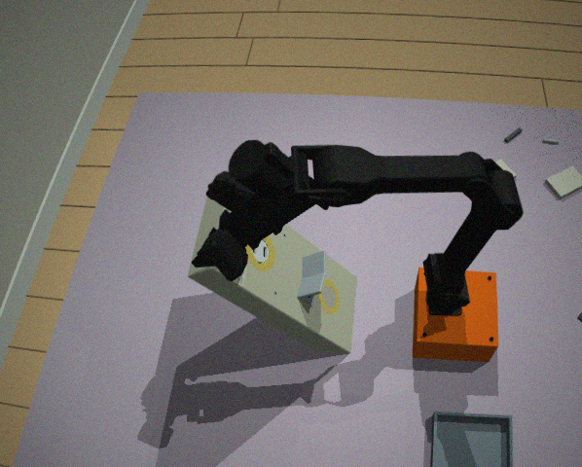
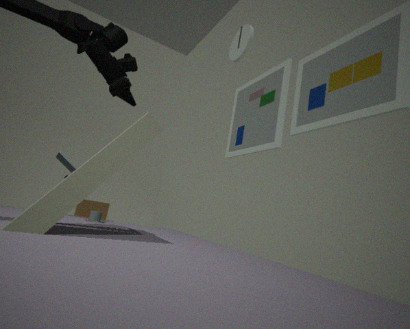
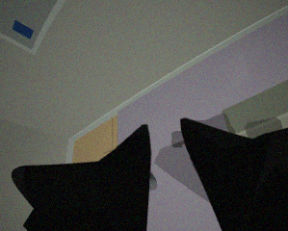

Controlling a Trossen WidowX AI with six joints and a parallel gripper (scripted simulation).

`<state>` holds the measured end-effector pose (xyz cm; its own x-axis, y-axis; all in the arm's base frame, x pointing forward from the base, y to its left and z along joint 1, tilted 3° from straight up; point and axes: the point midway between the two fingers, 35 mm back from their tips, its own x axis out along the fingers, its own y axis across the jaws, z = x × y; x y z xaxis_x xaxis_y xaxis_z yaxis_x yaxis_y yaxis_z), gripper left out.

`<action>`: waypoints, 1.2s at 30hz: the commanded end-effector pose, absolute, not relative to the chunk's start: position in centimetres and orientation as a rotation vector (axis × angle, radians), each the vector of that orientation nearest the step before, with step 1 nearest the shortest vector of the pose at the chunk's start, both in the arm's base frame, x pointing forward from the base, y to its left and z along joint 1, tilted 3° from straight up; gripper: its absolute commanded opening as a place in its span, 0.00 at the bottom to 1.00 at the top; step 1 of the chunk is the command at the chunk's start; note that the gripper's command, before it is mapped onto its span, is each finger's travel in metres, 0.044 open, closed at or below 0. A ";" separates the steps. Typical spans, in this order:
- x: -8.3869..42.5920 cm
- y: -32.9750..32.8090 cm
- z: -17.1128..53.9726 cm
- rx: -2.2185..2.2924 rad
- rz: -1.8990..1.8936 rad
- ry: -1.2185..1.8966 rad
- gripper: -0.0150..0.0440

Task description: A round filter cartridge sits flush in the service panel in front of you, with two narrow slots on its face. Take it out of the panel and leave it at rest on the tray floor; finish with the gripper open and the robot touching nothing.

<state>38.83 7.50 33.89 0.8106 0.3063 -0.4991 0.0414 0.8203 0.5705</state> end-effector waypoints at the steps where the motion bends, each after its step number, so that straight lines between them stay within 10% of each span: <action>1: 36.0 4.3 31.0 0.803 -0.012 0.618 0.43; 13: 27.7 -2.3 20.7 1.355 -0.445 0.498 0.43; 36: 29.2 -2.4 19.7 1.363 -0.450 0.494 0.43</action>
<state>28.71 -2.37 20.48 0.8268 -0.0168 -0.5623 0.5573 0.1603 0.8147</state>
